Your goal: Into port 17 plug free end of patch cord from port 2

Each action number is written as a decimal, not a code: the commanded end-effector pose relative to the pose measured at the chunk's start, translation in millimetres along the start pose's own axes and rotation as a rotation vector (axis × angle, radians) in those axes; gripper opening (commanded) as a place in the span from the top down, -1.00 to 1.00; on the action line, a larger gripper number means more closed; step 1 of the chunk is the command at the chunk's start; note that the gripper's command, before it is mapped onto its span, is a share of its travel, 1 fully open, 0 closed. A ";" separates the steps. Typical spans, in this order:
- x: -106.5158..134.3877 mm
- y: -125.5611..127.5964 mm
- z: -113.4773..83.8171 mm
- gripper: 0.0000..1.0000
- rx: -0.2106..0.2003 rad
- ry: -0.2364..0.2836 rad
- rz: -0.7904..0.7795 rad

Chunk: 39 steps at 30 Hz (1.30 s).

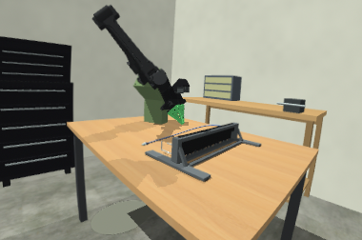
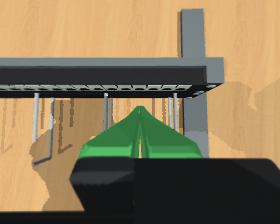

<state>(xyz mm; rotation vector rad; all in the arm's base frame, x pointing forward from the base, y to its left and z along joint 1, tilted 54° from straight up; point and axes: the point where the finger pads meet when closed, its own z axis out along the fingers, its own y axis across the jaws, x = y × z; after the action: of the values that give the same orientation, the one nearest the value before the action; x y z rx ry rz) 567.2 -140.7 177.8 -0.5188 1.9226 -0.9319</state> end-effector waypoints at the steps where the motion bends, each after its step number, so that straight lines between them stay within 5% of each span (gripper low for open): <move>1: -3.0 -14.2 3.4 1.00 0.022 -0.002 -0.007; 18: 2.3 -8.7 -6.4 1.00 0.012 0.005 -0.010; 39: -7.5 -0.8 -139.0 1.00 0.000 -0.017 0.004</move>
<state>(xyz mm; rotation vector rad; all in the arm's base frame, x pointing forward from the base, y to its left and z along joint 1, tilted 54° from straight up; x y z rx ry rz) 456.9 -90.4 221.0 -0.5274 1.9105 -0.9476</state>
